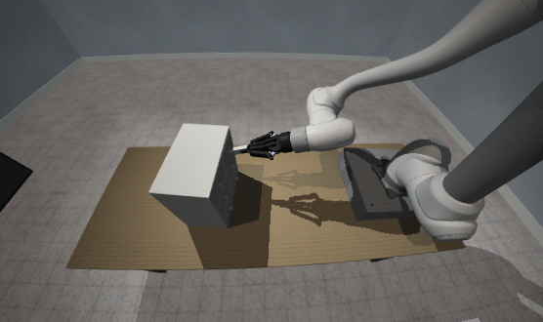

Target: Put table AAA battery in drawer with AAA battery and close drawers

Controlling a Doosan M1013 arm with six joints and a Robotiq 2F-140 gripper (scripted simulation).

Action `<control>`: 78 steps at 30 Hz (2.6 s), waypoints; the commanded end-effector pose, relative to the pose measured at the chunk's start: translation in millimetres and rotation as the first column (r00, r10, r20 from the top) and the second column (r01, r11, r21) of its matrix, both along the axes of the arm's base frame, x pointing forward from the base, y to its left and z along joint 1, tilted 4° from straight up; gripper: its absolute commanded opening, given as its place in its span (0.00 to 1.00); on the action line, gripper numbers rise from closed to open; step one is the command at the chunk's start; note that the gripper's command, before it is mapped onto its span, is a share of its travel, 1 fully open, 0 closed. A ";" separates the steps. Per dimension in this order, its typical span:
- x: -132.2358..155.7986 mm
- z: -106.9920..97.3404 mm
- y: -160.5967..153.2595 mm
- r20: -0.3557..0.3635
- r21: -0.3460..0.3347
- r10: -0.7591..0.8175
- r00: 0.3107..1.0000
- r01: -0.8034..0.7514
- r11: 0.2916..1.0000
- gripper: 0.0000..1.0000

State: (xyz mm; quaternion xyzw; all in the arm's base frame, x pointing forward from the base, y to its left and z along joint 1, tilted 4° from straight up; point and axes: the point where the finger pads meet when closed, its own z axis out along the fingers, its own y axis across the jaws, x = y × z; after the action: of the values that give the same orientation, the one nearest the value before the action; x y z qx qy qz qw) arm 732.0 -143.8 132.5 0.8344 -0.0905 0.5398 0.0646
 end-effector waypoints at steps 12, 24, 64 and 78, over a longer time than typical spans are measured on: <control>3.1 -0.1 -0.7 0.000 0.000 0.000 1.000 0.000 1.000 0.00; 3.1 -0.1 -0.7 0.000 0.000 0.000 1.000 0.000 1.000 0.00; 3.0 -0.1 -0.7 0.000 0.000 0.000 1.000 0.000 1.000 0.00; -41.9 3.2 9.5 0.000 0.000 0.000 1.000 0.000 1.000 0.00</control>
State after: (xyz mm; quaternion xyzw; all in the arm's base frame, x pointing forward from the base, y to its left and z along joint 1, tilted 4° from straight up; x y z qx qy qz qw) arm 699.5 -136.4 134.6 0.8344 -0.0905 0.5398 0.0646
